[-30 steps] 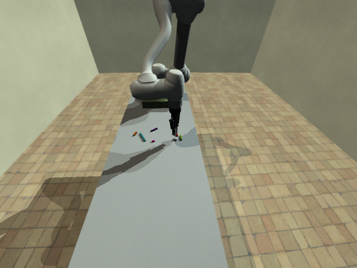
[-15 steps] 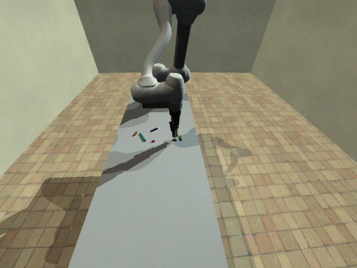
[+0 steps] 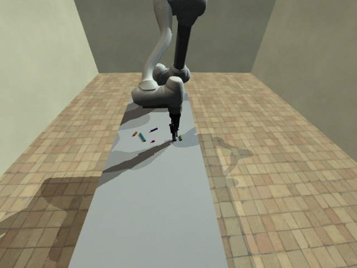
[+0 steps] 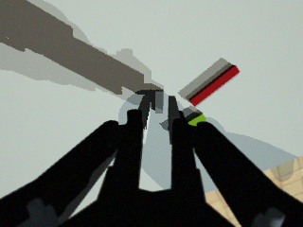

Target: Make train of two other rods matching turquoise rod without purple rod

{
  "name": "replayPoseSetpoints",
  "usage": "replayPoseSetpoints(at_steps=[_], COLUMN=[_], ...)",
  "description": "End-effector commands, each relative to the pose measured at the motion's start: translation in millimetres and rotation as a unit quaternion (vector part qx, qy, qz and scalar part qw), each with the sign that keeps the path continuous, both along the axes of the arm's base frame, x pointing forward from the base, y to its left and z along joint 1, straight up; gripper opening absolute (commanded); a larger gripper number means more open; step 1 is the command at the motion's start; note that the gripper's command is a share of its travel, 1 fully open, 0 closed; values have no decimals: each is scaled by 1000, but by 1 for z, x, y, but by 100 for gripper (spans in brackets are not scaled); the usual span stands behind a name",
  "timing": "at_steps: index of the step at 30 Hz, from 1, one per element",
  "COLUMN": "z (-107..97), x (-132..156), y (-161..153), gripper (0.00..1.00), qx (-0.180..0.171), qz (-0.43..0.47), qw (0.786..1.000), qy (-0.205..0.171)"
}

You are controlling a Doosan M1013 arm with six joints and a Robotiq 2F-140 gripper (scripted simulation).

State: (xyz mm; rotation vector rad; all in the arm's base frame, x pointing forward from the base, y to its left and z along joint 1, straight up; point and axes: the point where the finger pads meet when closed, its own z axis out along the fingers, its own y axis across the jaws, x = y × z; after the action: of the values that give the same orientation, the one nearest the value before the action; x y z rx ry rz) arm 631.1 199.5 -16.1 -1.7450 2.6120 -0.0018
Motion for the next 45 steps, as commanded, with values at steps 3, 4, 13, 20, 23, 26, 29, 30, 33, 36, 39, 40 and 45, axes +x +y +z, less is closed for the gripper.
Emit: replayPoseSetpoints(at_steps=[3, 4, 13, 20, 23, 26, 29, 30, 33, 36, 39, 40, 45], z=[-4, -4, -8, -8, -8, -8, -8, -8, -8, -8, -8, -8, -8], x=[0, 0, 0, 0, 0, 0, 0, 0, 0, 0, 0, 0, 0], y=[0, 0, 0, 0, 0, 0, 0, 0, 0, 0, 0, 0, 0], gripper=[15, 15, 15, 15, 15, 15, 15, 15, 15, 15, 15, 15, 15], qx=[0, 0, 0, 0, 0, 0, 0, 0, 0, 0, 0, 0, 0], qz=[0, 0, 0, 0, 0, 0, 0, 0, 0, 0, 0, 0, 0], qw=[1000, 1000, 1000, 1000, 1000, 1000, 1000, 1000, 1000, 1000, 1000, 1000, 1000], qy=[0, 0, 0, 0, 0, 0, 0, 0, 0, 0, 0, 0, 0])
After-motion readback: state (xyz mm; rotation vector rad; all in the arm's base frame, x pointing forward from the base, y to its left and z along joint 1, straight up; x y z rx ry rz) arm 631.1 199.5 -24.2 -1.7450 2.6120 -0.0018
